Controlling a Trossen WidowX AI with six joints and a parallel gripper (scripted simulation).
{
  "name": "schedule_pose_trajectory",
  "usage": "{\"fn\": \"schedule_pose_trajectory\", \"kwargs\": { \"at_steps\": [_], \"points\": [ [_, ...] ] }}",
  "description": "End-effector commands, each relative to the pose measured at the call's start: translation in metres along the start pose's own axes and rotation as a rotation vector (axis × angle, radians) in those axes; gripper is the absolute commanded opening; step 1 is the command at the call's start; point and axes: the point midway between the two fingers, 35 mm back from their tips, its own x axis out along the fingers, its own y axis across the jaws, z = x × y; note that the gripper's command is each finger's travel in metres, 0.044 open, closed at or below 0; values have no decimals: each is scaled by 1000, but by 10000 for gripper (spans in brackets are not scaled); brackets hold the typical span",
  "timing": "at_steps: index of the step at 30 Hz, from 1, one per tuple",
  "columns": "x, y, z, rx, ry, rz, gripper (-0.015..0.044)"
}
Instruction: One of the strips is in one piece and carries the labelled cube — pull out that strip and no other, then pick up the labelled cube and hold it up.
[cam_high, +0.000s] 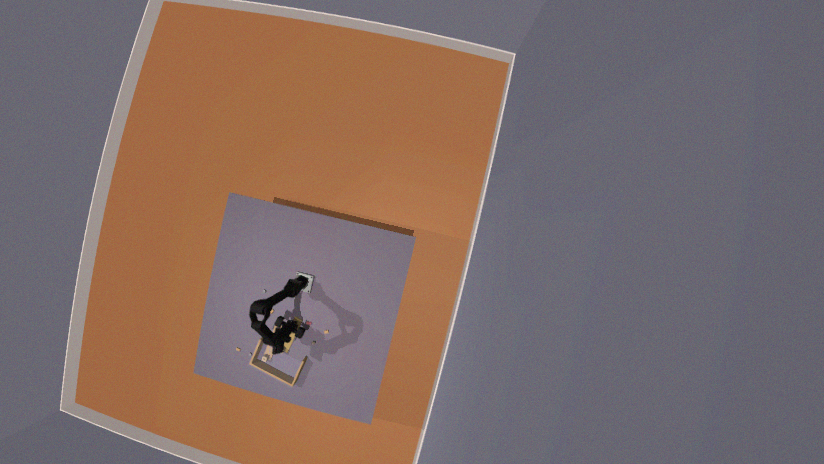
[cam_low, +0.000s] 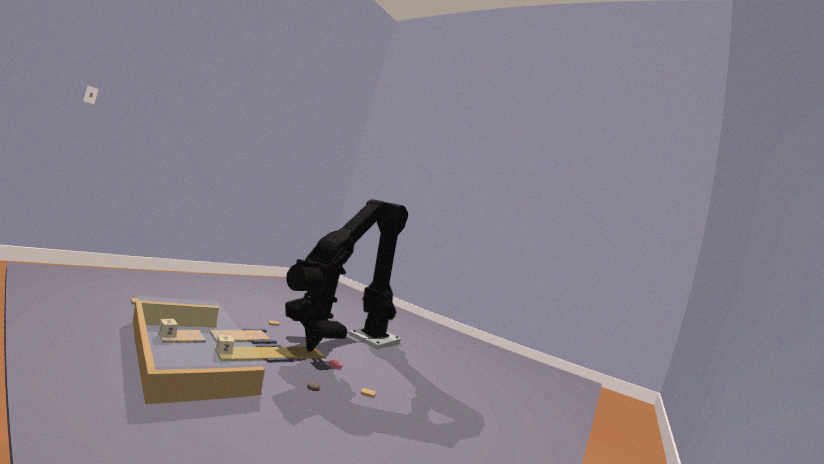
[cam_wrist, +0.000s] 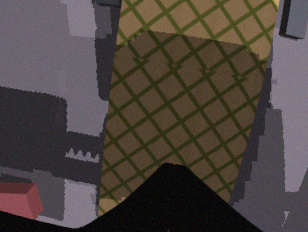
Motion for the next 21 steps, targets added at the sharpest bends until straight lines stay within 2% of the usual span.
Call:
{"fn": "schedule_pose_trajectory", "kwargs": {
  "at_steps": [1,21],
  "points": [
    [5,-1,-13,2,21,-6,0],
    [4,-2,-44,2,24,-6,0]
  ]
}}
